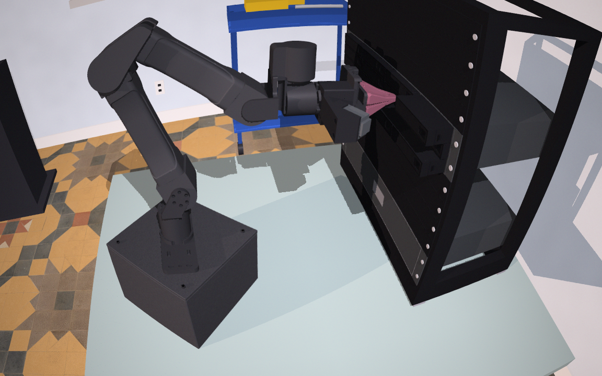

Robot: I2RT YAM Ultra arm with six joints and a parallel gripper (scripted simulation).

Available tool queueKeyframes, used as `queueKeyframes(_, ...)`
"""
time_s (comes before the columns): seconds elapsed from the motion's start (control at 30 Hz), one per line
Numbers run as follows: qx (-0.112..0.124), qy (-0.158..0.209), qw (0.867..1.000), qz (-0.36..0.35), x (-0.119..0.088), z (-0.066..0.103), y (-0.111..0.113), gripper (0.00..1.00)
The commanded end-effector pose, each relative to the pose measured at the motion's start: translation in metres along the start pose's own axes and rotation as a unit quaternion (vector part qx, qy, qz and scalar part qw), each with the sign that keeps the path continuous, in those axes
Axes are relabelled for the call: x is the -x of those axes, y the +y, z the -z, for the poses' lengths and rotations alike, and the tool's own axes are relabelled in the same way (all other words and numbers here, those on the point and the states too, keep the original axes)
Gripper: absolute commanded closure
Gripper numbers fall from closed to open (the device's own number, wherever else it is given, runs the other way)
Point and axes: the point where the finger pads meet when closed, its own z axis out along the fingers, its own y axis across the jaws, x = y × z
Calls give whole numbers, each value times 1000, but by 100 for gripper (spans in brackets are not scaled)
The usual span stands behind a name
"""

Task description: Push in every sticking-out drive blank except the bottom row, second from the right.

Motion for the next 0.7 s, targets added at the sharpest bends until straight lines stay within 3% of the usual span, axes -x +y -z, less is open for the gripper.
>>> queueKeyframes(0.0,57,18,998,7,-12,6,44,100)
queueKeyframes(0.07,23,12,1000,7,-8,15,16,100)
queueKeyframes(0.47,24,5,1000,7,-2,72,13,100)
queueKeyframes(0.53,24,5,1000,7,-2,72,13,100)
queueKeyframes(0.57,45,7,999,8,-4,76,34,100)
queueKeyframes(0.63,24,5,1000,7,-2,83,13,100)
queueKeyframes(0.67,24,5,1000,7,-2,86,13,100)
